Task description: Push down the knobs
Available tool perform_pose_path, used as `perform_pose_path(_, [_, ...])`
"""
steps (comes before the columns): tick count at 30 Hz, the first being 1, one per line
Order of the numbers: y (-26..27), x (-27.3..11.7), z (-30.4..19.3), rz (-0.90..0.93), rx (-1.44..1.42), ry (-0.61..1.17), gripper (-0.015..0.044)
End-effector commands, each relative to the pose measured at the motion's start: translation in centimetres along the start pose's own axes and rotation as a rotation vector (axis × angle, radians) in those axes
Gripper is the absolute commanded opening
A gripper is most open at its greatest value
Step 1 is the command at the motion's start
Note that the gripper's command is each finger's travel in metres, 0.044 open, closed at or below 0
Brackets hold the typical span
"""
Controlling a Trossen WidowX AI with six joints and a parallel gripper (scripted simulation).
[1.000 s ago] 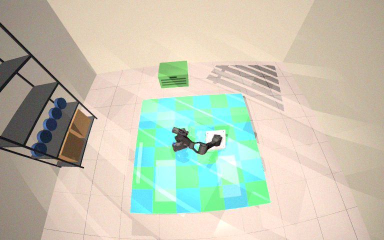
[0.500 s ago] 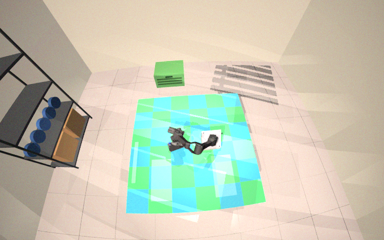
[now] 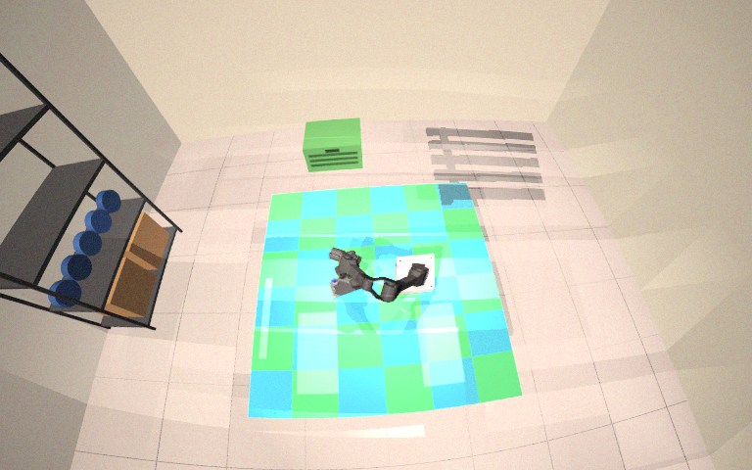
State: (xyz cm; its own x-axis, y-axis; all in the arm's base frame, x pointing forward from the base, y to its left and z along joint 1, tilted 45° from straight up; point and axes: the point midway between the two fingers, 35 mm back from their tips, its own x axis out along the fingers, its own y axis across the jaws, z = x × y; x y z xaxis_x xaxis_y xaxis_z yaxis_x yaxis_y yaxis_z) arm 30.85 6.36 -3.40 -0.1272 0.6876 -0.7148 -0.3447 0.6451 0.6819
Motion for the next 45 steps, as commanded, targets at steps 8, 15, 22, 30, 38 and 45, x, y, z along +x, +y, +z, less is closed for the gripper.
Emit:
perform_pose_path(8, [0.0, -0.7, -0.1, 0.005, 0.004, -0.001, 0.0079])
perform_pose_path(15, [-0.1, -1.0, 0.0, -0.005, 0.01, -0.008, 0.0157])
perform_pose_path(22, [-0.4, -2.7, 0.6, -0.05, 0.144, -0.045, 0.0])
perform_pose_path(30, [-0.5, -3.1, 1.8, -0.04, 0.42, -0.048, 0.0])
perform_pose_path(38, [-0.5, -3.5, 2.9, -0.03, 0.696, -0.05, 0.0])
perform_pose_path(45, [-0.6, -3.9, 3.8, -0.022, 0.938, -0.05, 0.0])
